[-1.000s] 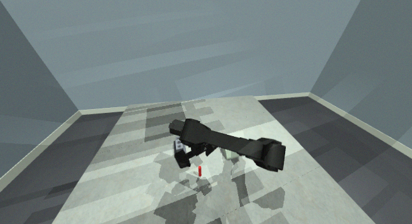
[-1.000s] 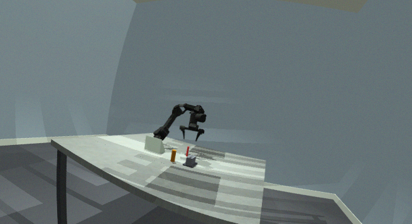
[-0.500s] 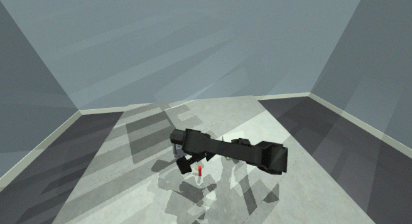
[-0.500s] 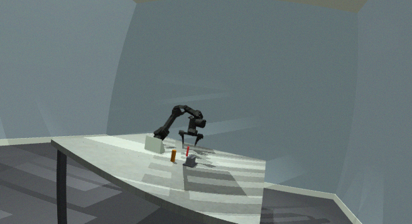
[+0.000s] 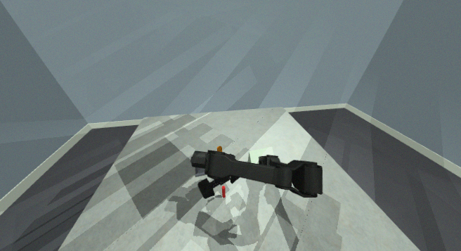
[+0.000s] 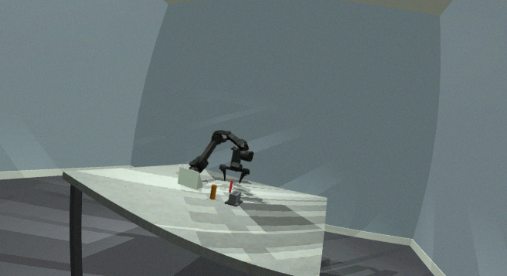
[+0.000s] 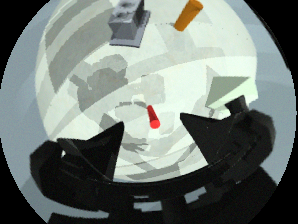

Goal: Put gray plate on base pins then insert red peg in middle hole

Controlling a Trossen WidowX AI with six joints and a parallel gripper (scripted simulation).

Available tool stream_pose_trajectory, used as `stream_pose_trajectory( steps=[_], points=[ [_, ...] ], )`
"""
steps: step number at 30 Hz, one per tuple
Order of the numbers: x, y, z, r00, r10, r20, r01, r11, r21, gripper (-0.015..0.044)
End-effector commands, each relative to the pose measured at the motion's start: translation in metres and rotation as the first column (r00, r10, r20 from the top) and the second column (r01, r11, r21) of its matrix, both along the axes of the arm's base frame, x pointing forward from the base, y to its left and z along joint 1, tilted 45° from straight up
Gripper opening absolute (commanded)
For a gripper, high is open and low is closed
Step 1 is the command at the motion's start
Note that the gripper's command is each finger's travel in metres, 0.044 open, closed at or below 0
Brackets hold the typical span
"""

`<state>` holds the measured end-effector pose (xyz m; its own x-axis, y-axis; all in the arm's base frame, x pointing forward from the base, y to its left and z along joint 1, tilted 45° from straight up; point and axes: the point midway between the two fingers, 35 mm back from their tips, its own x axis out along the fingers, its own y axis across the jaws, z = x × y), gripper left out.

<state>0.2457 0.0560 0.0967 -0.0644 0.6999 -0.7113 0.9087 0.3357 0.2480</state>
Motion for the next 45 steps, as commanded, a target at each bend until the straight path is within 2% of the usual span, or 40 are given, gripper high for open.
stream_pose_trajectory(
  steps=[1,16,31,38,45],
  points=[
    [-0.002,0.005,-0.005,1.000,-0.004,-0.002,0.004,1.000,0.006,0.0440],
    [-0.005,0.021,-0.019,1.000,-0.003,-0.002,0.003,1.000,0.009,0.0440],
    [-0.005,0.021,-0.019,1.000,-0.003,-0.002,0.003,1.000,0.009,0.0046],
    [-0.005,0.021,-0.019,1.000,-0.003,-0.002,0.003,1.000,0.009,0.0000],
    [-0.003,0.015,-0.014,1.000,-0.008,-0.006,0.008,1.000,0.007,0.0000]
  ],
)
